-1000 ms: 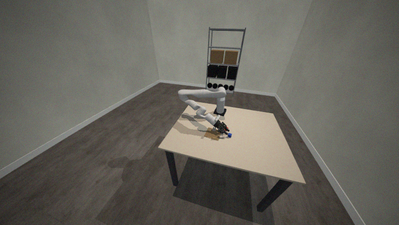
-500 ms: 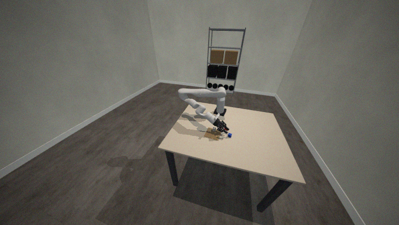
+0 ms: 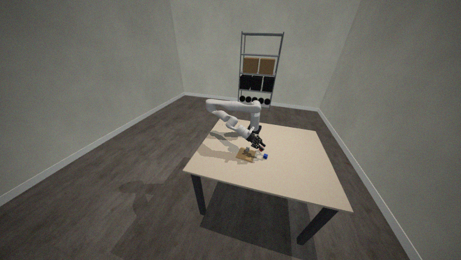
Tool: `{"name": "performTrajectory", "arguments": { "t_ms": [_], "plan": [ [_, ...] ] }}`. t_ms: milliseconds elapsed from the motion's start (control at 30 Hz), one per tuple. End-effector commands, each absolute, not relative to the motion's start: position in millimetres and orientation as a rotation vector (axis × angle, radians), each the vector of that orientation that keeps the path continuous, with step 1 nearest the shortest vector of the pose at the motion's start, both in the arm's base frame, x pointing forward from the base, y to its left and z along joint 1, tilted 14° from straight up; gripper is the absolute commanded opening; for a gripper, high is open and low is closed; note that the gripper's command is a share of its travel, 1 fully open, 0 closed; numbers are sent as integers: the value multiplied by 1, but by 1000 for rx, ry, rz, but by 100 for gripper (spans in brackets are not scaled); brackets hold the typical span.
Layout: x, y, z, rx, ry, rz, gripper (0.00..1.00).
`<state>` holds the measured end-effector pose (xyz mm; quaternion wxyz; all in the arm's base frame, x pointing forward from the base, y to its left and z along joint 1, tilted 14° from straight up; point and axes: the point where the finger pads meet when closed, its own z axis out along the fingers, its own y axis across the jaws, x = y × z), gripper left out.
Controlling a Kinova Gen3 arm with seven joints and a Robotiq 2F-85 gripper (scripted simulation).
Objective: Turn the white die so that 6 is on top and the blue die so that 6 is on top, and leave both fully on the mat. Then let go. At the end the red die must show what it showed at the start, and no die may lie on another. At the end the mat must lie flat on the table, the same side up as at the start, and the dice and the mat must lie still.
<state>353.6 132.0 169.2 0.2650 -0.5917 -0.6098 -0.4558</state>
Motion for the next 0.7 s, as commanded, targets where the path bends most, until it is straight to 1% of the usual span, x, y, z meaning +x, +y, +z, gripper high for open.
{"name": "performTrajectory", "arguments": {
  "t_ms": [0, 667],
  "plan": [
    [351, 130, 169, -1606, -1651, -1219, 46],
    [351, 134, 173, -1715, -1733, -1144, 46]
  ]
}}
